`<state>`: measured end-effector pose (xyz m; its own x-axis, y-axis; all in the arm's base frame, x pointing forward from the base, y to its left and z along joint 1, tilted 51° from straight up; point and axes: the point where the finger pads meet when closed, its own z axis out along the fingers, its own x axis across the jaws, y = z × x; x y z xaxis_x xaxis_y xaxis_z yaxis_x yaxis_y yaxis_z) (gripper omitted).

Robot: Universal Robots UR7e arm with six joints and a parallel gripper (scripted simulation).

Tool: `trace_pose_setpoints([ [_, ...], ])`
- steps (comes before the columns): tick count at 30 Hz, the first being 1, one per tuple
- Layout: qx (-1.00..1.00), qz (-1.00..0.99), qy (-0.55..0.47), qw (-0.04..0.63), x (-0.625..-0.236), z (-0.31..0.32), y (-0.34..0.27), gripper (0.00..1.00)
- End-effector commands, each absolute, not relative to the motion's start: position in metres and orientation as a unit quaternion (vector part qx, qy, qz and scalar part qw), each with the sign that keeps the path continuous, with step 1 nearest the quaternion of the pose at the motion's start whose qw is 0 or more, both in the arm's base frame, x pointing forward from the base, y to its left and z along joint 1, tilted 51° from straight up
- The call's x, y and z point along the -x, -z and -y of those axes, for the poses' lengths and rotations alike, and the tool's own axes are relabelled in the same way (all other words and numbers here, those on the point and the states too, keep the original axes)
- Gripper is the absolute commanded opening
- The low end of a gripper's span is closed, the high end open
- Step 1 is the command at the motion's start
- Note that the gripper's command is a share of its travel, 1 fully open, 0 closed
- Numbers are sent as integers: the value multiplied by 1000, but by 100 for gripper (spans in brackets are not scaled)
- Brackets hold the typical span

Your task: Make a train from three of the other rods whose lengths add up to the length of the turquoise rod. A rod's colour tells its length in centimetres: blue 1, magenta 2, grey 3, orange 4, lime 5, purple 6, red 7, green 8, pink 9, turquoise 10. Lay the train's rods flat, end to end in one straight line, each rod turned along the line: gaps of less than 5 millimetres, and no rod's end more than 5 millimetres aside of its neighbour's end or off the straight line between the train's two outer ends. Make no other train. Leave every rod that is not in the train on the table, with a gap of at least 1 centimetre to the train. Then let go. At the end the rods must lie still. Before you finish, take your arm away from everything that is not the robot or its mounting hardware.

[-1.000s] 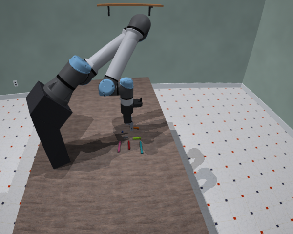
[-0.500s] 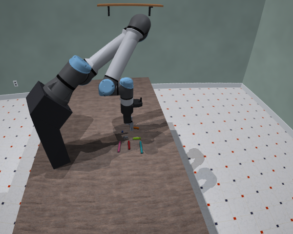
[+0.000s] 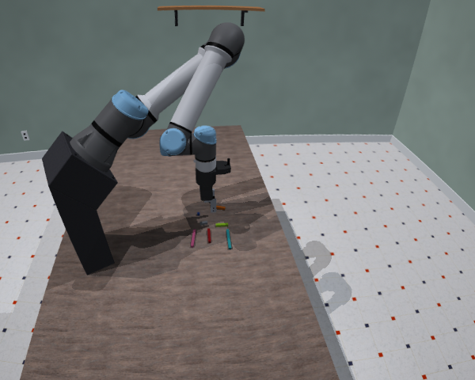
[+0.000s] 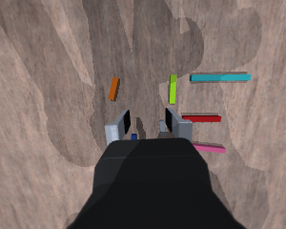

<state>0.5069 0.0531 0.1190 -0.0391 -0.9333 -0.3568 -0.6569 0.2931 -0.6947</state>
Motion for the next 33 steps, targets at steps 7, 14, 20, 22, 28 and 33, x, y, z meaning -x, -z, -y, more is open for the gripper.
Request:
trace_pose_setpoints([
  [7, 568, -699, 175, 397, -507, -53, -119, 100],
  [14, 567, -701, 173, 397, -507, -53, -119, 100],
  [20, 559, -706, 169, 399, -507, -52, -119, 100],
  [22, 557, -708, 168, 400, -507, -52, -119, 100],
  [28, 536, -725, 156, 404, -507, -49, -118, 100],
  [33, 506, -746, 139, 410, -507, -45, -116, 100],
])
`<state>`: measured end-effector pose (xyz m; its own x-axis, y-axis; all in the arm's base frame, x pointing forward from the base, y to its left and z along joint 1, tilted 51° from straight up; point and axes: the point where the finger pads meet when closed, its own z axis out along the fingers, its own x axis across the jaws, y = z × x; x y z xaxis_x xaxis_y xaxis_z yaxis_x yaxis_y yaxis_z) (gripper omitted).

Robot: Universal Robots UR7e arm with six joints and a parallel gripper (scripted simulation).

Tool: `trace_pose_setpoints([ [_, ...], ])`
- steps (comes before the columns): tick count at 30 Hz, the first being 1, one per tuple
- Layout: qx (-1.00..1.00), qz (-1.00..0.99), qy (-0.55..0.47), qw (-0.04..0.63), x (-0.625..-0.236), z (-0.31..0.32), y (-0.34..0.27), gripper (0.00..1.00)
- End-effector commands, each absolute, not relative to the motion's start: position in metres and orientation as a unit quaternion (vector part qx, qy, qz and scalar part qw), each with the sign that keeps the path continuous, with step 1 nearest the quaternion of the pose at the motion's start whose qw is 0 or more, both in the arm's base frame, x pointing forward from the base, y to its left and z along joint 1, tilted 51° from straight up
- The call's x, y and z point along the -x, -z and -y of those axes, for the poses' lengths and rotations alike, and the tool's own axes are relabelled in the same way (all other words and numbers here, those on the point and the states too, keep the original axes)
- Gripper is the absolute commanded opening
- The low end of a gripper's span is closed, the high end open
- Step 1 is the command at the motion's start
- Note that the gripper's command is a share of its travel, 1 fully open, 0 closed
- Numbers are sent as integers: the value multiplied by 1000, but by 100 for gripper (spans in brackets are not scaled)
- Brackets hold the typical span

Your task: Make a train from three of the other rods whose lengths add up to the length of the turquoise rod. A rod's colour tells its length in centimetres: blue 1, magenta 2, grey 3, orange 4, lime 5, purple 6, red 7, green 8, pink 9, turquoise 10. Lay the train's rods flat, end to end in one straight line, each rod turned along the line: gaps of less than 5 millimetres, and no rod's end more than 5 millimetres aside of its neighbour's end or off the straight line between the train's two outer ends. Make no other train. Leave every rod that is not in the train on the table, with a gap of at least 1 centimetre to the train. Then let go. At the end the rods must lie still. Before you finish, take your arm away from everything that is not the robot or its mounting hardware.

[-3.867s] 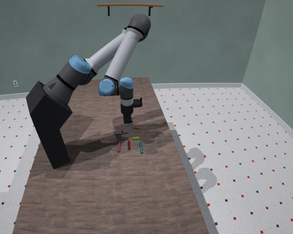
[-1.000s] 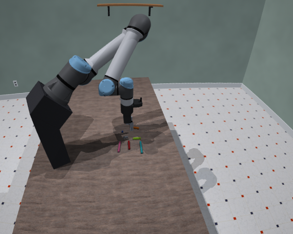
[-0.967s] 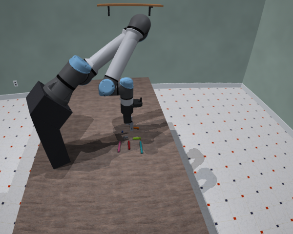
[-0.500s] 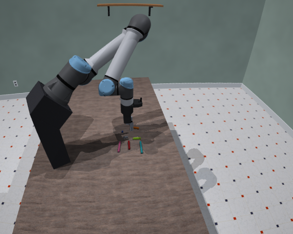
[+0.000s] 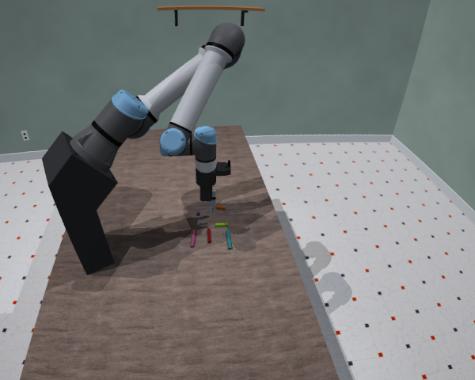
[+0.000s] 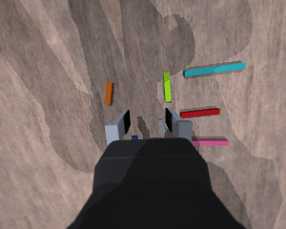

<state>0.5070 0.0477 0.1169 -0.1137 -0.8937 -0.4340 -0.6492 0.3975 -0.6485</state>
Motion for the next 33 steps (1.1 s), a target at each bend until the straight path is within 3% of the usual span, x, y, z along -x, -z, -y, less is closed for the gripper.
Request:
trace_pose_setpoints([
  [1, 498, -751, 135, 411, -507, -44, -116, 100],
  [33, 121, -894, -58, 427, -500, -9, -93, 100],
])
